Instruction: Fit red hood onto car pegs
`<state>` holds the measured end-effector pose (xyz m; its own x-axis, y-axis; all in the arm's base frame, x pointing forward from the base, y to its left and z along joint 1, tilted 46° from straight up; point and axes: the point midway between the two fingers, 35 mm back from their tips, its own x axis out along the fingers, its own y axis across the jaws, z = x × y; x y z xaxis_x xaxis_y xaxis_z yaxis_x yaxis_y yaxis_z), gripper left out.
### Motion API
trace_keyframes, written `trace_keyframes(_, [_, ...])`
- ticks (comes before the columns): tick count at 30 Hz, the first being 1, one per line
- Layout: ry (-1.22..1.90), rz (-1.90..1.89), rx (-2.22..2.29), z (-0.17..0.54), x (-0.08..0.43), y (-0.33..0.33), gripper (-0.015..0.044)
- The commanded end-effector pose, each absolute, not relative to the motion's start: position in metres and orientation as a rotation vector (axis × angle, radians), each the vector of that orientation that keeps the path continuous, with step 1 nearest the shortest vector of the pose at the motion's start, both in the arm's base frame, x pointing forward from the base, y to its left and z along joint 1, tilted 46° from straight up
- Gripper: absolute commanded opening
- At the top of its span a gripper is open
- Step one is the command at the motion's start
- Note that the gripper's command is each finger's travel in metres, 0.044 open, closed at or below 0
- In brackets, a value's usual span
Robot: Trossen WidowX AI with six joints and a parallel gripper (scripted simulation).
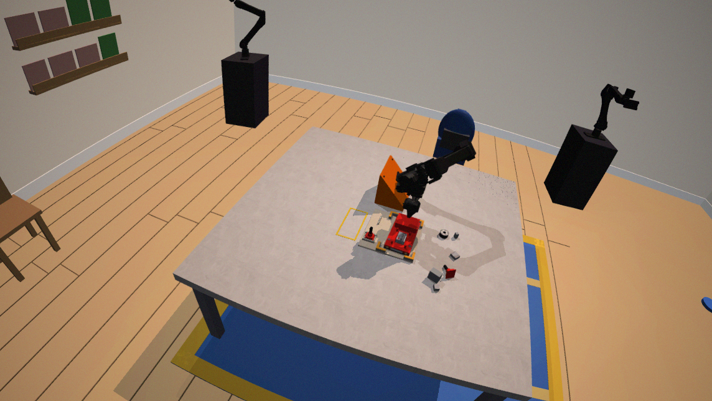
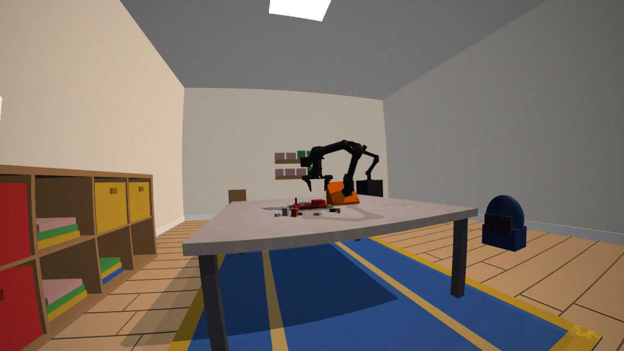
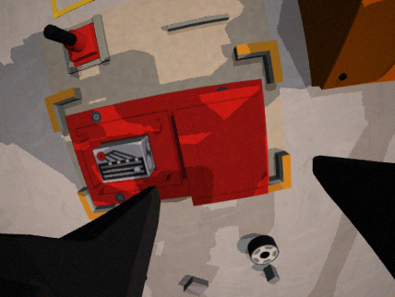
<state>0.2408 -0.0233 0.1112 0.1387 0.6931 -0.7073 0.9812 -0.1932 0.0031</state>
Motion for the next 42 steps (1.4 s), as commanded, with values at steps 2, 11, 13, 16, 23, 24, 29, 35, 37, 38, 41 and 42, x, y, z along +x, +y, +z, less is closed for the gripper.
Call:
trace_keyframes(2, [1.605,-0.808,1.957,0.109,0.242,-0.021,0.044])
trace_keyframes(11, [1.604,-0.808,1.957,0.105,0.243,-0.018,0.044])
trace_keyframes(13, [1.604,-0.808,1.957,0.104,0.243,-0.017,0.044])
trace_keyframes(16, [1.604,-0.808,1.957,0.103,0.243,-0.016,0.044])
trace_keyframes(23, [1.604,-0.809,1.957,0.1,0.244,-0.013,0.044])
trace_keyframes(24, [1.604,-0.809,1.957,0.099,0.244,-0.013,0.044])
trace_keyframes(29, [1.604,-0.809,1.957,0.097,0.245,-0.011,0.044])
trace_keyframes(35, [1.603,-0.809,1.957,0.095,0.245,-0.008,0.044])
trace_keyframes(37, [1.603,-0.809,1.957,0.094,0.245,-0.007,0.044])
trace_keyframes(38, [1.603,-0.809,1.957,0.094,0.246,-0.007,0.044])
trace_keyframes(41, [1.603,-0.809,1.957,0.092,0.246,-0.006,0.044])
trace_keyframes(42, [1.603,-0.809,1.957,0.092,0.246,-0.005,0.044])
